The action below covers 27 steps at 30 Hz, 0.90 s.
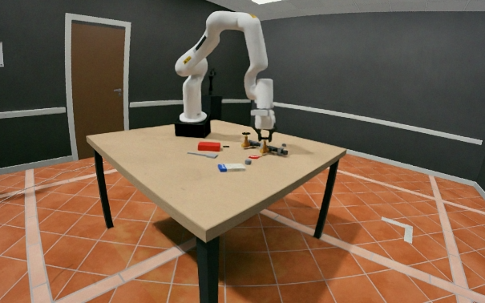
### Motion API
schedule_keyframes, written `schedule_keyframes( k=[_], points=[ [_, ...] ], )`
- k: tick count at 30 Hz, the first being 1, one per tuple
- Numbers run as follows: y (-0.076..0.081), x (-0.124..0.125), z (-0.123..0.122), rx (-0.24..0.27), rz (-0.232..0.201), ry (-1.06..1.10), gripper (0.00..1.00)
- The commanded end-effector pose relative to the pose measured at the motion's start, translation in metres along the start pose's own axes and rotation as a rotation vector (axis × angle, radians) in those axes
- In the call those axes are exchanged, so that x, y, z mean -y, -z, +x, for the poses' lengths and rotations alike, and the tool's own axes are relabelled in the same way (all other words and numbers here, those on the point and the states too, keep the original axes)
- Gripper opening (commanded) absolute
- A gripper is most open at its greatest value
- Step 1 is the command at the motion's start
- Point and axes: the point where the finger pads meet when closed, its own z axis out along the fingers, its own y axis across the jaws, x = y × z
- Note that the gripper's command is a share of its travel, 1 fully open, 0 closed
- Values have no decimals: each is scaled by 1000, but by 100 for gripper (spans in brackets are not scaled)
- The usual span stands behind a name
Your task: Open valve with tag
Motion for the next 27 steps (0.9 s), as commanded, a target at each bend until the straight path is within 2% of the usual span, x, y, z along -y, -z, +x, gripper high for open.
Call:
schedule_keyframes(
  k=[1, 9, 10, 27],
  points=[
    [1, 1, 0, 7, -34, 10, 0],
    [1, 1, 0, 7, -34, 10, 0],
    [1, 1, 0, 7, -34, 10, 100],
    [1, 1, 0, 7, -34, 10, 100]
  ],
)
